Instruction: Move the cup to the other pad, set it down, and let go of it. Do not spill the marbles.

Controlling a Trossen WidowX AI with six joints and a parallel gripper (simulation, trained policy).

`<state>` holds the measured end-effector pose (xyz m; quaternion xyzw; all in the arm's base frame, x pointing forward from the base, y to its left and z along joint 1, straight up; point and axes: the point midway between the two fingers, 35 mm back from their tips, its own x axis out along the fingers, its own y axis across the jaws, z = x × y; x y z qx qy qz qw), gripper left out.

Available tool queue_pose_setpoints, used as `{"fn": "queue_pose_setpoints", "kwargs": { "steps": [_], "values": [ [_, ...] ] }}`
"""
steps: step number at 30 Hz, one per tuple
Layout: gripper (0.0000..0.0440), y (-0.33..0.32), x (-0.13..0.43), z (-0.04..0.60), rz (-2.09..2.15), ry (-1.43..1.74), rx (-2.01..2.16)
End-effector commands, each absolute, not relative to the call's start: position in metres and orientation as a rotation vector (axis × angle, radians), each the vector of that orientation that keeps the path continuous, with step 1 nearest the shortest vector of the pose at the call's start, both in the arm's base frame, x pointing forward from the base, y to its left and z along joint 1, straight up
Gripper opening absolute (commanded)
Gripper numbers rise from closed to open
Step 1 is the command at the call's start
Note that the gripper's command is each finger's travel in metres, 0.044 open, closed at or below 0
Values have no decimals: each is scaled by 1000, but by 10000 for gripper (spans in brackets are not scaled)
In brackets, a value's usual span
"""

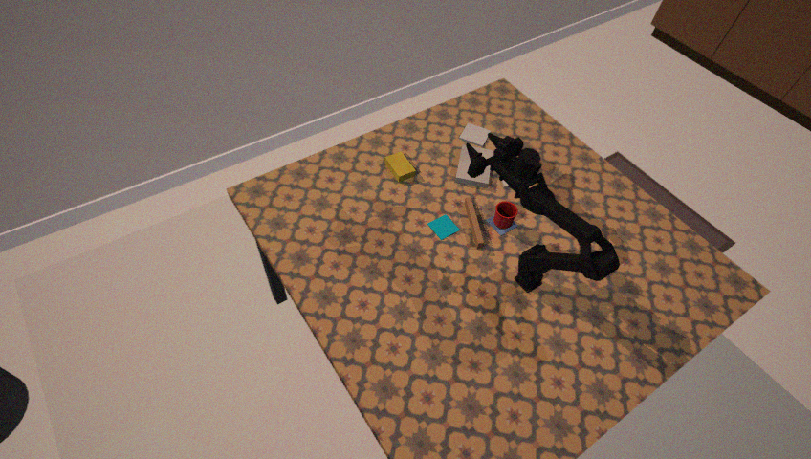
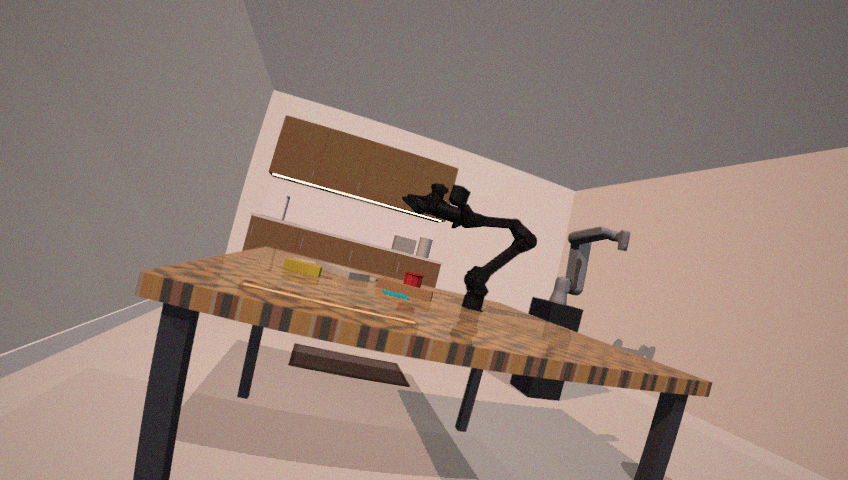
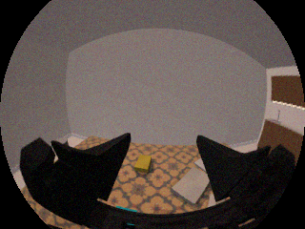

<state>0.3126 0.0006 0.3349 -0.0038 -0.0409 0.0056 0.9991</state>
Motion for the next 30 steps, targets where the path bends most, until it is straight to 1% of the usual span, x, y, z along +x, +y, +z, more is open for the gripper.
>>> {"fn": "queue_pose_setpoints", "kwargs": {
  "steps": [1,12,13,14,17,30],
  "values": [
    [374,1,312,334,10,-75,-3],
    [85,8,309,313,15,51,65],
    [64,9,309,311,16,66,72],
    [53,10,309,309,18,81,78],
    [52,14,309,304,28,127,99],
    [68,30,305,288,56,336,187]
  ]
}}
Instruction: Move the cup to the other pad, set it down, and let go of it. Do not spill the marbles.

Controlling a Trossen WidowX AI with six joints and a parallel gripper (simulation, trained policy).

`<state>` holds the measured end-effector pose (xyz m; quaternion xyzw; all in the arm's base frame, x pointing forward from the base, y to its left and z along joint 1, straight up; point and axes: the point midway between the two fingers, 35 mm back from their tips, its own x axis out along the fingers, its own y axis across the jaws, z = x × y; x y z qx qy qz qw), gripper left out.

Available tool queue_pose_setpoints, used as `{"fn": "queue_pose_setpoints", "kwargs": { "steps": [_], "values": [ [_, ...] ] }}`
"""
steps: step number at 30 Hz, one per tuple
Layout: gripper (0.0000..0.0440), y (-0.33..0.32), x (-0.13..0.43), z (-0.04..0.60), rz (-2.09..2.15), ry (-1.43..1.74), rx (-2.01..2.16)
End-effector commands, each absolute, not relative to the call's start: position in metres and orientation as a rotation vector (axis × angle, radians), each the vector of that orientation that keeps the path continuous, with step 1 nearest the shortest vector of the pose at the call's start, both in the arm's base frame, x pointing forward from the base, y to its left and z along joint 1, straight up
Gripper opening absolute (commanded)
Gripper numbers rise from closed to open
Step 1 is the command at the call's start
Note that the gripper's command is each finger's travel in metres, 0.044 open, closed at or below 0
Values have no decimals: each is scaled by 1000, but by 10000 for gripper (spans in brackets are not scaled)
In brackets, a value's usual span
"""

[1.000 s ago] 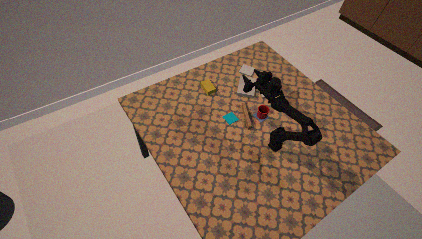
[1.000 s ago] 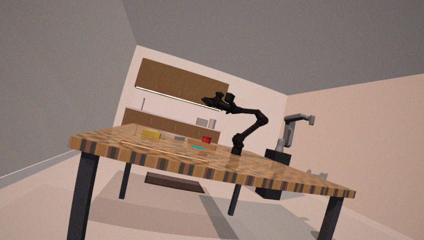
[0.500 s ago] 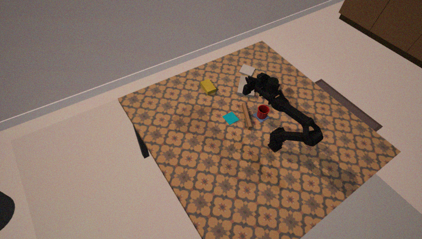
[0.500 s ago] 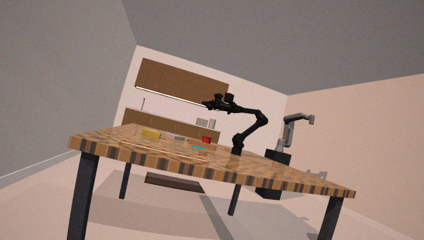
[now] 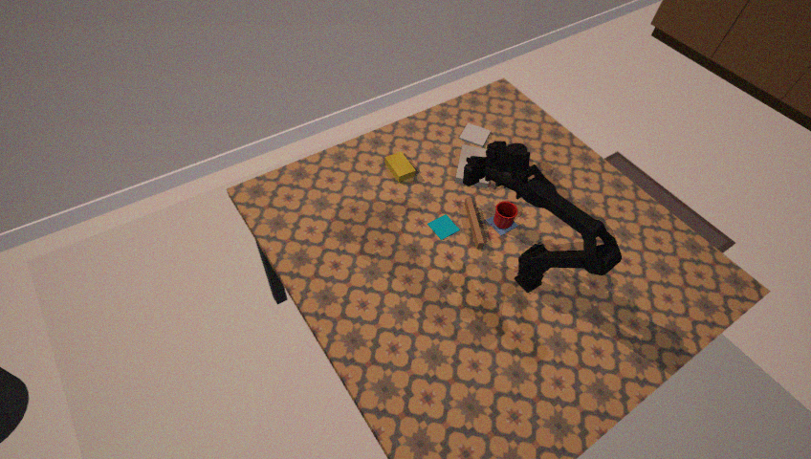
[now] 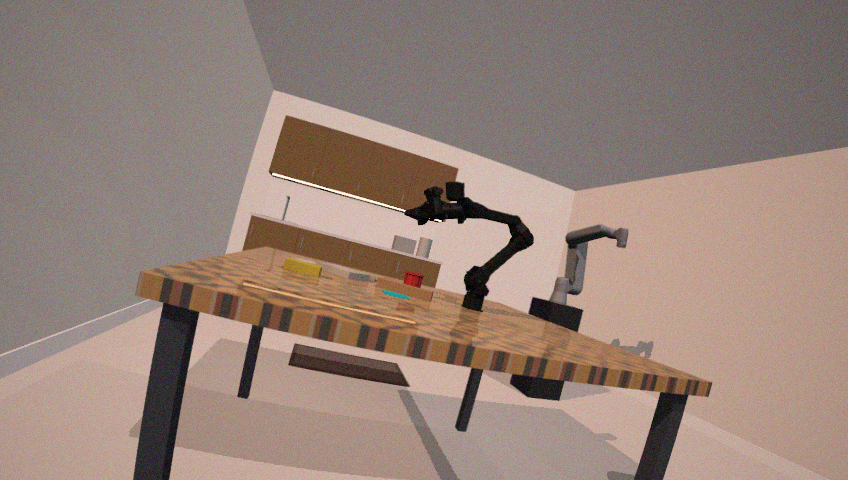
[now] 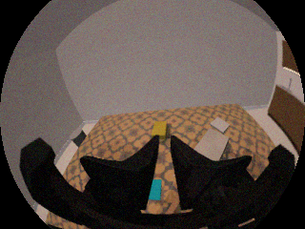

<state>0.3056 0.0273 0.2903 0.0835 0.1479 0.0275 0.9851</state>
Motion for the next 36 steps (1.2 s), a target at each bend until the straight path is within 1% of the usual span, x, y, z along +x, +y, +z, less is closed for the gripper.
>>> {"fn": "queue_pose_setpoints", "kwargs": {
  "steps": [1,18,36],
  "values": [
    [68,31,305,287,57,353,192],
    [85,41,293,261,37,649,227],
    [104,36,274,235,-18,954,174]
  ]
}}
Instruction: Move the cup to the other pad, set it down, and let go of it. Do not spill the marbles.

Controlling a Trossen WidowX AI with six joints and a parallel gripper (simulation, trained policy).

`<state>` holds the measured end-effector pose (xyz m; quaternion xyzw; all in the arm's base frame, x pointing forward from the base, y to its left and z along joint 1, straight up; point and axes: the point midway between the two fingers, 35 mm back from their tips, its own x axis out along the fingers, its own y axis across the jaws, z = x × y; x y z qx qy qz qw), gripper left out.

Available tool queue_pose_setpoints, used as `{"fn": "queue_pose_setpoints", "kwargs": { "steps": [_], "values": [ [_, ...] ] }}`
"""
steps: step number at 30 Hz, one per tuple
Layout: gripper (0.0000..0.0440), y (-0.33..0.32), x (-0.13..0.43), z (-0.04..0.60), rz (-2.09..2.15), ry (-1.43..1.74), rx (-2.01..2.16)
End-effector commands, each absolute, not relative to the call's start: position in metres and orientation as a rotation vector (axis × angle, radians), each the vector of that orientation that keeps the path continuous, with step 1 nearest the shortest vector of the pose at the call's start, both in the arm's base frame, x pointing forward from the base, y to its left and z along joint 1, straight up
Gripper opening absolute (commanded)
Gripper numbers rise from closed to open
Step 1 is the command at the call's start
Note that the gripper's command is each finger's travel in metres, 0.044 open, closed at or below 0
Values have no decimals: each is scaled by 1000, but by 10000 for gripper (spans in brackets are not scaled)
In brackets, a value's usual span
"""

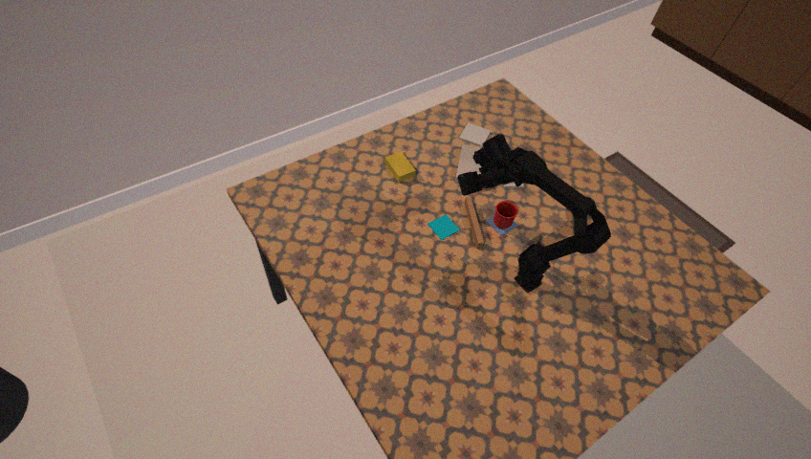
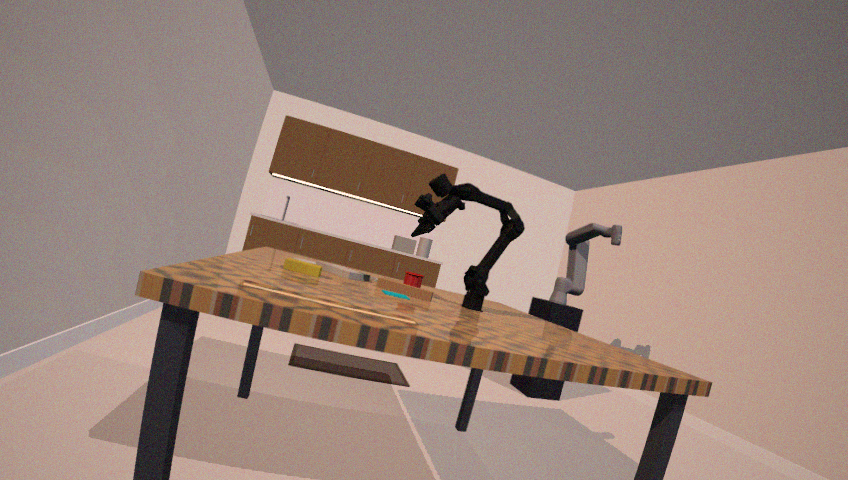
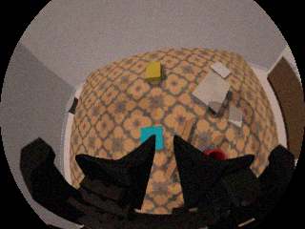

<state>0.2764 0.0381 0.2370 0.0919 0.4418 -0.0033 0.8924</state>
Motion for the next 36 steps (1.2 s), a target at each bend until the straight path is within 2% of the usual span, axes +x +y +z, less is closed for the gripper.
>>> {"fn": "queue_pose_setpoints", "kwargs": {
  "steps": [1,15,36],
  "values": [
    [104,35,273,233,-21,971,170],
    [100,22,256,214,-52,1200,80],
    [129,-8,236,180,-63,1478,-30]
  ]
}}
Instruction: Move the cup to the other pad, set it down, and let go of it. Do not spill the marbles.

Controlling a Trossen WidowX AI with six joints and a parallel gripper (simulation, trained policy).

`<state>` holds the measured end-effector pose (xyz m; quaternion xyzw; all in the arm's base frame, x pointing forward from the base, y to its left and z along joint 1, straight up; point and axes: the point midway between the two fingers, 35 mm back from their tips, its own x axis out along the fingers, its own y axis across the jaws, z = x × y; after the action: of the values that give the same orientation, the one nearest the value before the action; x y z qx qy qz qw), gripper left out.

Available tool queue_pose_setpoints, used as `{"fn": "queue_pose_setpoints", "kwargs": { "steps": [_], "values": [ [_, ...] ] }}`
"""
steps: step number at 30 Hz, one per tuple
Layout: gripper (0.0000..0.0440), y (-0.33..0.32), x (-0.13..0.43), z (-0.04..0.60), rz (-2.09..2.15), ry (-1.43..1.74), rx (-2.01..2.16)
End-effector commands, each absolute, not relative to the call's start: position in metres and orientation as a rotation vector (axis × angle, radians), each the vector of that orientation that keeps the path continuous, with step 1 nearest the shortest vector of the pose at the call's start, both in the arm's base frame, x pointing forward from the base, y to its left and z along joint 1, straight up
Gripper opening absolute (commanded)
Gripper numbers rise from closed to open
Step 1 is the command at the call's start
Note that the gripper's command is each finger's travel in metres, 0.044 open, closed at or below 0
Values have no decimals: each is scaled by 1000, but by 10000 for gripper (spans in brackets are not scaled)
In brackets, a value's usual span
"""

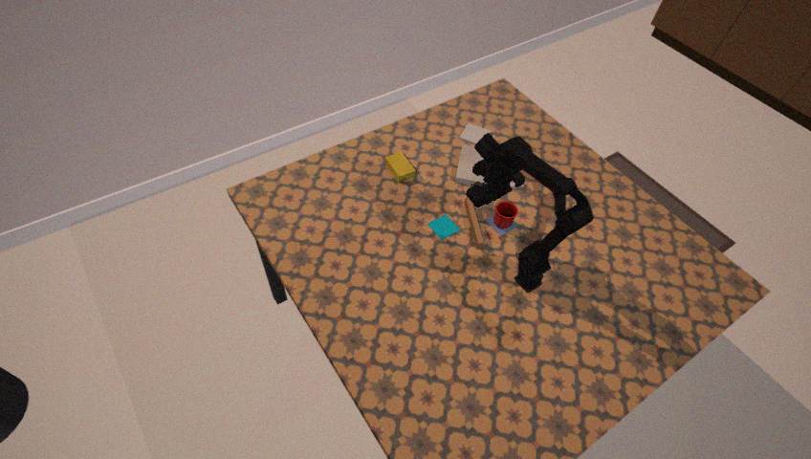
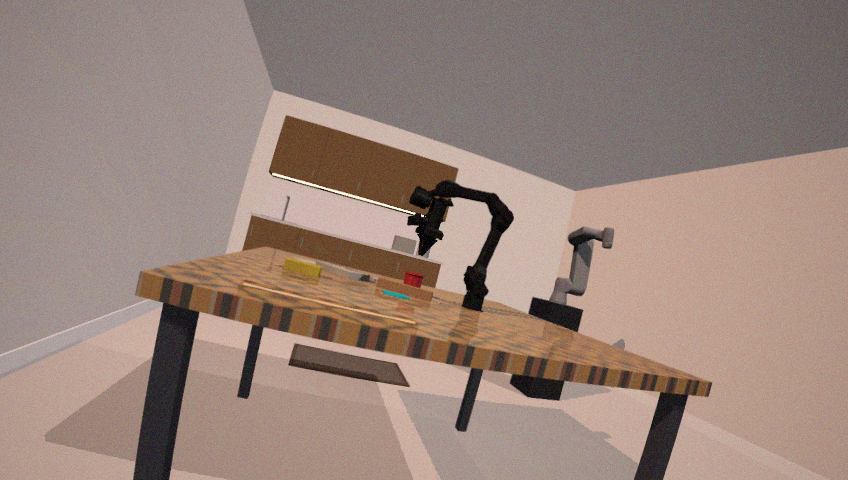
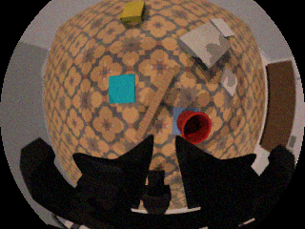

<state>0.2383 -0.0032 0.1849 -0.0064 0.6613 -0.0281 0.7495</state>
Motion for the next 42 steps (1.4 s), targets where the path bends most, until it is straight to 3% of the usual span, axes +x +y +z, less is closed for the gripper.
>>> {"fn": "queue_pose_setpoints", "kwargs": {
  "steps": [1,20,42],
  "values": [
    [130,-9,236,178,-64,1487,-33],
    [174,-33,228,139,-45,1593,-83],
    [182,-52,220,82,75,1664,-179]
  ]
}}
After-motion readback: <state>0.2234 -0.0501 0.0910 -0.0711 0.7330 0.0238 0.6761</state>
